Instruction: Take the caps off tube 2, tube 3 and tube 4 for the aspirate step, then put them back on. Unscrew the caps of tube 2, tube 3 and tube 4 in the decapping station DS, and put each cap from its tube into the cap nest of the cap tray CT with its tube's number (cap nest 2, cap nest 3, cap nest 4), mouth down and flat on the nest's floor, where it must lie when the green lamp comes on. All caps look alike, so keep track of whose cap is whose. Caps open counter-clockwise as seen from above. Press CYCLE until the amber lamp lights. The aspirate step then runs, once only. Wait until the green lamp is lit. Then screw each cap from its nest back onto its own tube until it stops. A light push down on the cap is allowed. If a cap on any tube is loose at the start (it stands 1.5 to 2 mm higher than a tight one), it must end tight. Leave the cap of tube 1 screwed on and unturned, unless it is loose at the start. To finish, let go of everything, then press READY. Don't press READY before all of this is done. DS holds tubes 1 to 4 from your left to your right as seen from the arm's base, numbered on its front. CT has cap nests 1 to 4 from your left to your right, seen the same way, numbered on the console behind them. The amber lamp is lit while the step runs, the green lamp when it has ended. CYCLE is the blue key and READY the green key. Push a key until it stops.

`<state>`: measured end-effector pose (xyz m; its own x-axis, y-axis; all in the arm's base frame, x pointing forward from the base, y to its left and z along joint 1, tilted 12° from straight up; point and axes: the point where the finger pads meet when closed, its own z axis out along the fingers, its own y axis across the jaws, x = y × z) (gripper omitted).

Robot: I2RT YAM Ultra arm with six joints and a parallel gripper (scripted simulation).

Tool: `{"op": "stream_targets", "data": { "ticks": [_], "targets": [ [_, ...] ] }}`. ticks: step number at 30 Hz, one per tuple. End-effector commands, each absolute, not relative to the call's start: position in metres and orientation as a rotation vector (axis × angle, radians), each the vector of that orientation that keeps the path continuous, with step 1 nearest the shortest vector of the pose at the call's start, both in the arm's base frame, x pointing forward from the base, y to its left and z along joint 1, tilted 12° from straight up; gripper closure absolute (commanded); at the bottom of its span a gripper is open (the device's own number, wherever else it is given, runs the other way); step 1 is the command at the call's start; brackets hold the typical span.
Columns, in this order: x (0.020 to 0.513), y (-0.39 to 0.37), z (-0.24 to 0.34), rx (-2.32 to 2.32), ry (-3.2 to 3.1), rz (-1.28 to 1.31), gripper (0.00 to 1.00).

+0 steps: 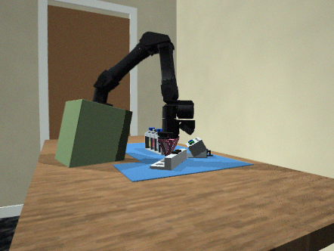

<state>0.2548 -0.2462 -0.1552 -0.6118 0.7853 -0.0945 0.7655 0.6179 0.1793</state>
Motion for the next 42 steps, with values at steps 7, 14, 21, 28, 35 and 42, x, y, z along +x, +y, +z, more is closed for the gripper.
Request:
{"op": "stream_targets", "data": {
  "ticks": [7, 14, 21, 28, 35, 42],
  "targets": [
    [0.249, -0.256, -0.103, 1.289, 2.652, 0.162, 0.53],
    [0.243, -0.256, -0.078, 1.289, 2.652, 0.162, 0.53],
    [0.236, -0.257, -0.044, 1.288, 2.652, 0.162, 0.53],
    [0.232, -0.257, -0.026, 1.288, 2.652, 0.161, 0.53],
    [0.232, -0.257, -0.026, 1.288, 2.652, 0.162, 0.53],
    [0.247, -0.218, -0.022, 1.823, 2.347, 0.219, 0.51]
  ]
}}
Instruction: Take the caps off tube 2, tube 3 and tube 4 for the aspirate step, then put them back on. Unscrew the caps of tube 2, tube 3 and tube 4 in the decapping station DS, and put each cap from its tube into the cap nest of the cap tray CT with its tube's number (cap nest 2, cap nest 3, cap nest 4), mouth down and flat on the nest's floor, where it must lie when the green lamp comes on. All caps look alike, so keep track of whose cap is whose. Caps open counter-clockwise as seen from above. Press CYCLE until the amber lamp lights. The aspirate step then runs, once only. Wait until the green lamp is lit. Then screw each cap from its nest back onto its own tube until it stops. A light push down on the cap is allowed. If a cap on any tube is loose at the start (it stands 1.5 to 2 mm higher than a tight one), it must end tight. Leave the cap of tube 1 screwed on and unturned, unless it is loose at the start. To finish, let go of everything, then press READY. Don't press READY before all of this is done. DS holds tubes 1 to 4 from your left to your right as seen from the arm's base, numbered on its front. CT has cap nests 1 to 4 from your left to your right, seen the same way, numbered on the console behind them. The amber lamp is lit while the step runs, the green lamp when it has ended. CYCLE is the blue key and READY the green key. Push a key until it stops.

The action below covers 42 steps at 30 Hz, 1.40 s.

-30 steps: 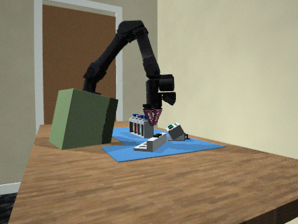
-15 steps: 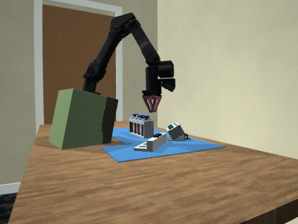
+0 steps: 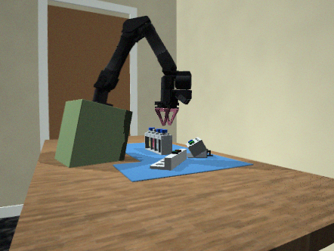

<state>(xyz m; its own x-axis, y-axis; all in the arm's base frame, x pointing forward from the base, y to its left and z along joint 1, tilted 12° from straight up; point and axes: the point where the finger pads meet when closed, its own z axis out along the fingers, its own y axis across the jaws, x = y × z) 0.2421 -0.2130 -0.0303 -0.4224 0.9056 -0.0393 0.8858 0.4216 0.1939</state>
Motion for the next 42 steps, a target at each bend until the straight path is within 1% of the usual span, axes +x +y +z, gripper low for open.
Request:
{"op": "stream_targets", "data": {
  "ticks": [1, 2, 3, 5, 7, 11, 32, 42],
  "targets": [
    [0.25, -0.211, -0.022, 1.923, 2.273, 0.23, 0.51],
    [0.25, -0.21, -0.022, 1.923, 2.273, 0.23, 0.51],
    [0.253, -0.203, -0.021, 2.02, 2.195, 0.24, 0.51],
    [0.253, -0.203, -0.021, 2.02, 2.195, 0.24, 0.51],
    [0.259, -0.187, -0.019, 2.204, 2.028, 0.26, 0.51],
    [0.265, -0.172, -0.018, 2.377, 1.846, 0.278, 0.51],
    [0.322, -0.024, -0.002, 2.383, 1.842, 0.285, 0.51],
    [0.325, -0.024, -0.013, 2.383, 1.842, 0.285, 0.51]
  ]
}}
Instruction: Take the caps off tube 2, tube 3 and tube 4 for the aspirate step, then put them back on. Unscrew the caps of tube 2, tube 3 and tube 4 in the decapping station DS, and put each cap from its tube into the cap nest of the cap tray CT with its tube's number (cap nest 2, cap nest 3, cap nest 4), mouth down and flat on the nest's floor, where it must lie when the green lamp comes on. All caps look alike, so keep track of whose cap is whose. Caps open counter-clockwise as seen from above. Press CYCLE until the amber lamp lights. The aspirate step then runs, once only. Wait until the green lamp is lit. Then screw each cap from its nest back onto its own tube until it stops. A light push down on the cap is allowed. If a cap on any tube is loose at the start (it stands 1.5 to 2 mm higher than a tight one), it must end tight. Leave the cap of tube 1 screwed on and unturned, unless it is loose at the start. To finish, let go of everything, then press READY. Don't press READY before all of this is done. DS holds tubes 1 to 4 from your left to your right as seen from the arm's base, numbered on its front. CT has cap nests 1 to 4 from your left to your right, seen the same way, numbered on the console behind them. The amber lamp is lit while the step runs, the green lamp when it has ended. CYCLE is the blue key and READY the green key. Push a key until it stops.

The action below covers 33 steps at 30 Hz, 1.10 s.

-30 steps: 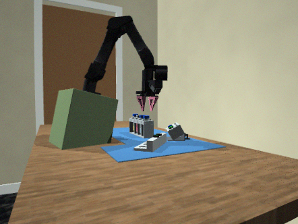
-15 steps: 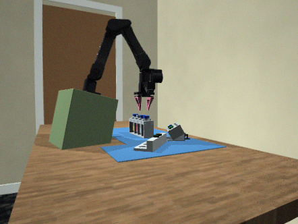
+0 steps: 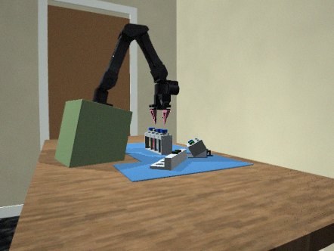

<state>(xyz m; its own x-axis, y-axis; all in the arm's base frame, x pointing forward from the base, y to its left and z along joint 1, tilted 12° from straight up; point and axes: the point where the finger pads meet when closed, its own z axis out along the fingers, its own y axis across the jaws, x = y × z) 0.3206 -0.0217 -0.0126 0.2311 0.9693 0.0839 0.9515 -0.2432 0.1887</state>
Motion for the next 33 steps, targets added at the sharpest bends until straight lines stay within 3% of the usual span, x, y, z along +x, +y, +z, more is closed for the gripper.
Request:
{"op": "stream_targets", "data": {
  "ticks": [1, 33],
  "targets": [
    [0.326, -0.024, -0.016, 2.383, 1.842, 0.285, 0.51],
    [0.329, -0.022, -0.037, 2.383, 1.842, 0.285, 0.51]
  ]
}}
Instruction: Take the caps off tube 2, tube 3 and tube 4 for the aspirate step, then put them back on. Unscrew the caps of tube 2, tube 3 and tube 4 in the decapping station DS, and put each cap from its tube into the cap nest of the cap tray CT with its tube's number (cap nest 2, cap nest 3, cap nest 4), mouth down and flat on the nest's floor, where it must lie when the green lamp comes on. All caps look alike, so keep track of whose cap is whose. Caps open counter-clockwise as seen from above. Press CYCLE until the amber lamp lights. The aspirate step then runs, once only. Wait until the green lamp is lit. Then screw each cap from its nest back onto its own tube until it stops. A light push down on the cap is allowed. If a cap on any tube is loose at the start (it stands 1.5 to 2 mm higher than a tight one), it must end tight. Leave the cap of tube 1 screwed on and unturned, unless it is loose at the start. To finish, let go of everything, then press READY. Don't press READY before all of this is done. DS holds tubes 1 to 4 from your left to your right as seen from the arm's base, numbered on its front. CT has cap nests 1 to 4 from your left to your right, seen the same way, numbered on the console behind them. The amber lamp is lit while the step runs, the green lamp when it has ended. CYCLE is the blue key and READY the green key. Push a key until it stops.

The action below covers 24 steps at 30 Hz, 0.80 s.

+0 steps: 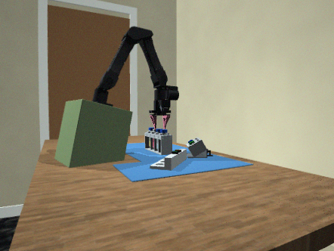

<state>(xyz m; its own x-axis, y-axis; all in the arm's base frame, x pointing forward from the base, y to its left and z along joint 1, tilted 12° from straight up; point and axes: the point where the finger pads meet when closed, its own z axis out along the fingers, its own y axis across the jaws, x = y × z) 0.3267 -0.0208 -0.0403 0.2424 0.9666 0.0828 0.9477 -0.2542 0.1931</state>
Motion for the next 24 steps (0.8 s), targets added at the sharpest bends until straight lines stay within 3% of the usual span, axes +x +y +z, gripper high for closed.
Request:
{"op": "stream_targets", "data": {
  "ticks": [1, 24],
  "targets": [
    [0.3289, -0.0221, -0.0376, 2.383, 1.842, 0.285, 0.51],
    [0.3305, -0.021, -0.0469, 2.383, 1.842, 0.285, 0.51]
  ]
}}
